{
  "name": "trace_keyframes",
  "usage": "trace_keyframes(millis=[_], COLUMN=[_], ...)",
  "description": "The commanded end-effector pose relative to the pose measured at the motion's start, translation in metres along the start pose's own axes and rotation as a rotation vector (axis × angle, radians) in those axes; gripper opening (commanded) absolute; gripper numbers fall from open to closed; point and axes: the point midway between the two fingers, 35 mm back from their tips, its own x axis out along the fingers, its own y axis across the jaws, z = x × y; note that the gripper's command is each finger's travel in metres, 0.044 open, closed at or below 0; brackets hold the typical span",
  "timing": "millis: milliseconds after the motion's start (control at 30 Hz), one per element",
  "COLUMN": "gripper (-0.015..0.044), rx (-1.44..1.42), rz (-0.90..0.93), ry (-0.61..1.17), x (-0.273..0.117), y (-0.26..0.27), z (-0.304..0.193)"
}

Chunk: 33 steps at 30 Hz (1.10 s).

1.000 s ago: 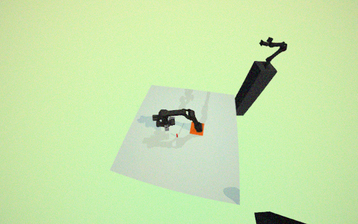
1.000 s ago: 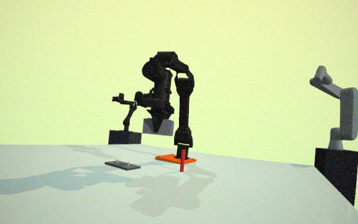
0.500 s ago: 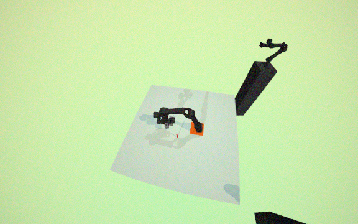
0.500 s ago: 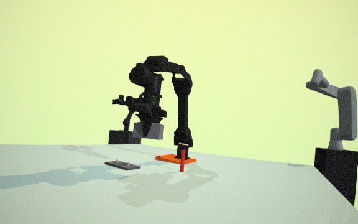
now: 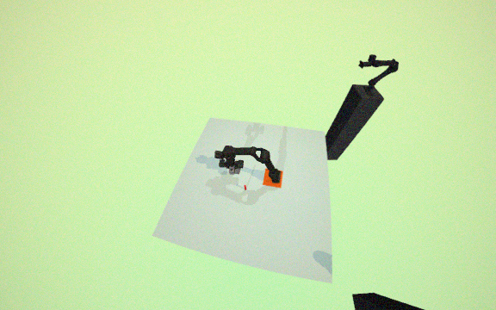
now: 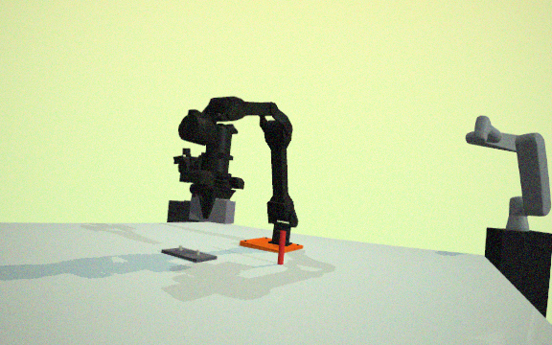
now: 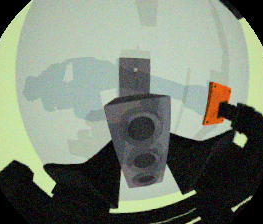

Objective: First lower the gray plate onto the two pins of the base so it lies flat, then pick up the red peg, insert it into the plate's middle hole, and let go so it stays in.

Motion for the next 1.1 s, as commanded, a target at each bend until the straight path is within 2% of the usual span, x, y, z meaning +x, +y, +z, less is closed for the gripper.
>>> trace_keyframes(millis=[0, 667, 1067], gripper=[0.0000, 0.0000, 0.0000], rx=[0.023, 0.154, 0.158], rz=[-0.002, -0.002, -0.002], ry=[0.004, -0.002, -0.003], x=[0.008, 0.039, 0.040], y=[-0.002, -0.016, -0.017], z=[0.011, 0.065, 0.067])
